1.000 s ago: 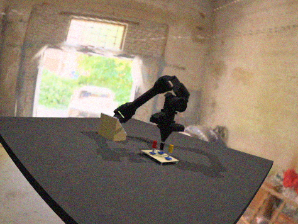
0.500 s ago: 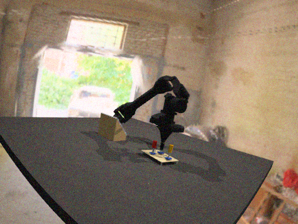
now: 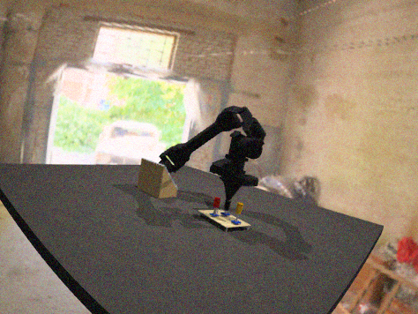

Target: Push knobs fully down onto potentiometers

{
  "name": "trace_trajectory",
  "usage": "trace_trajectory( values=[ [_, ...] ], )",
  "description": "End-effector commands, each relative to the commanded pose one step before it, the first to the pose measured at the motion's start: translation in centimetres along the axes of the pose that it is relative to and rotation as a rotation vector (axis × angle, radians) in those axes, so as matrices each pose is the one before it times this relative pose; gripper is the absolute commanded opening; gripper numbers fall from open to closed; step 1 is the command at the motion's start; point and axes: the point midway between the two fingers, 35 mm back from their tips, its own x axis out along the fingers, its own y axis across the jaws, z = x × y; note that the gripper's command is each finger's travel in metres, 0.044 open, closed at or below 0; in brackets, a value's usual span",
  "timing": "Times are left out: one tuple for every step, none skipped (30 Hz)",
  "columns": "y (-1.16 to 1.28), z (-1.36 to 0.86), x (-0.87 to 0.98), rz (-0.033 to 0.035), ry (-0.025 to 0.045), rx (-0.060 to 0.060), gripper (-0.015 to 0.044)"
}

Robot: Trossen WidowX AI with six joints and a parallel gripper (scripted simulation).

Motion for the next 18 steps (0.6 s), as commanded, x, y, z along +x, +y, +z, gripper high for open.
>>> trace_trajectory(
  values=[
    [0.037, -0.071, -0.021, 0.00246, 0.00403, 0.0028, 0.0000],
    [0.000, 0.000, 0.000, 0.00000, 0.00000, 0.0000, 0.0000],
    [0.000, 0.000, 0.000, 0.00000, 0.00000, 0.0000, 0.0000],
    [0.000, 0.000, 0.000, 0.00000, 0.00000, 0.0000, 0.0000],
    [0.000, 0.000, 0.022, 0.00000, 0.00001, 0.0000, 0.0000],
    [0.000, 0.000, 0.048, 0.00000, 0.00002, 0.0000, 0.0000],
    [0.000, 0.000, 0.055, 0.00000, 0.00002, 0.0000, 0.0000],
    [0.000, 0.000, 0.068, 0.00000, 0.00003, 0.0000, 0.0000],
    [0.000, 0.000, 0.060, 0.00000, 0.00002, 0.0000, 0.0000],
    [0.000, 0.000, 0.022, 0.00000, 0.00001, 0.0000, 0.0000],
    [0.000, 0.000, 0.000, 0.00000, 0.00000, 0.0000, 0.0000],
    [0.000, 0.000, 0.000, 0.00000, 0.00000, 0.0000, 0.0000],
    [0.000, 0.000, 0.000, 0.00000, 0.00000, 0.0000, 0.0000],
    [0.000, 0.000, 0.000, 0.00000, 0.00000, 0.0000, 0.0000],
    [0.000, 0.000, 0.000, 0.00000, 0.00000, 0.0000, 0.0000],
    [0.000, 0.000, 0.000, 0.00000, 0.00000, 0.0000, 0.0000],
    [0.000, 0.000, 0.000, 0.00000, 0.00000, 0.0000, 0.0000],
    [0.000, 0.000, 0.000, 0.00000, 0.00000, 0.0000, 0.0000]
  ],
)
